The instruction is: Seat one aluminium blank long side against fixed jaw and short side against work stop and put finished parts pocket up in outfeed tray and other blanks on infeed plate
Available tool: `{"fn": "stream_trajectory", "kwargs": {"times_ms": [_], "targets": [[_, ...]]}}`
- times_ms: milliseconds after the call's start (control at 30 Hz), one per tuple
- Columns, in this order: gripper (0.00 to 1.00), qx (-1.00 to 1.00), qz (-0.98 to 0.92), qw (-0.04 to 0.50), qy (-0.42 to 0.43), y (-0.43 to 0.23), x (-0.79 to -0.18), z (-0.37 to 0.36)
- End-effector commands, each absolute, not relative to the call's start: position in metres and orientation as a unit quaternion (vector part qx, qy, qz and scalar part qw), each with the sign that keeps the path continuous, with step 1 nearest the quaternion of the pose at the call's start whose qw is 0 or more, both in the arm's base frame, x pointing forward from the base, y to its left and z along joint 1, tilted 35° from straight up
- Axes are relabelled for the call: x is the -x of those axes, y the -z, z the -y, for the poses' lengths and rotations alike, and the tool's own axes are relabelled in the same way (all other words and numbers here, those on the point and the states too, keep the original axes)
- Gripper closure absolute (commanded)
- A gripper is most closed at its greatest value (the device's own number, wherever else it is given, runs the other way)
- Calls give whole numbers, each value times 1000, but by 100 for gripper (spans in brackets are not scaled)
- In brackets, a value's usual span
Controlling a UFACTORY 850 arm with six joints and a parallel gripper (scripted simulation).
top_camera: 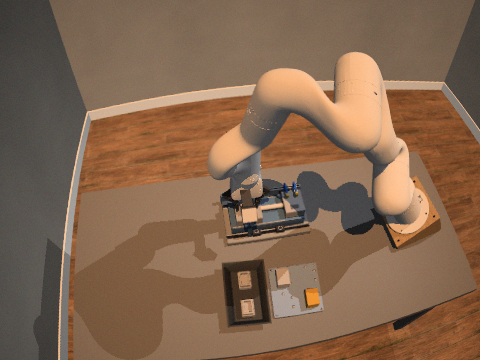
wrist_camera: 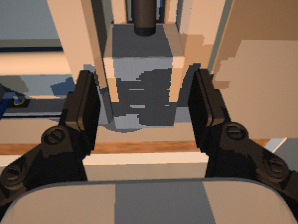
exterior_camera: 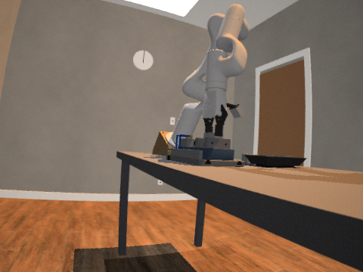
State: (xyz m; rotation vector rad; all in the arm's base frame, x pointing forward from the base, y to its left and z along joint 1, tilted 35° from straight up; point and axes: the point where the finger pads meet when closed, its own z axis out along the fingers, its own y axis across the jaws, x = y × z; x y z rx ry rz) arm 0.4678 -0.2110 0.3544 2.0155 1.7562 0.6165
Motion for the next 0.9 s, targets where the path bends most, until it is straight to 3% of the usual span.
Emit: {"fn": "stream_trajectory", "kwargs": {"times_ms": [0,867], "targets": [[31,-720,-627,199,-221,-355,-468,211],[31,-720,-627,199,-221,-374,-455,211]]}}
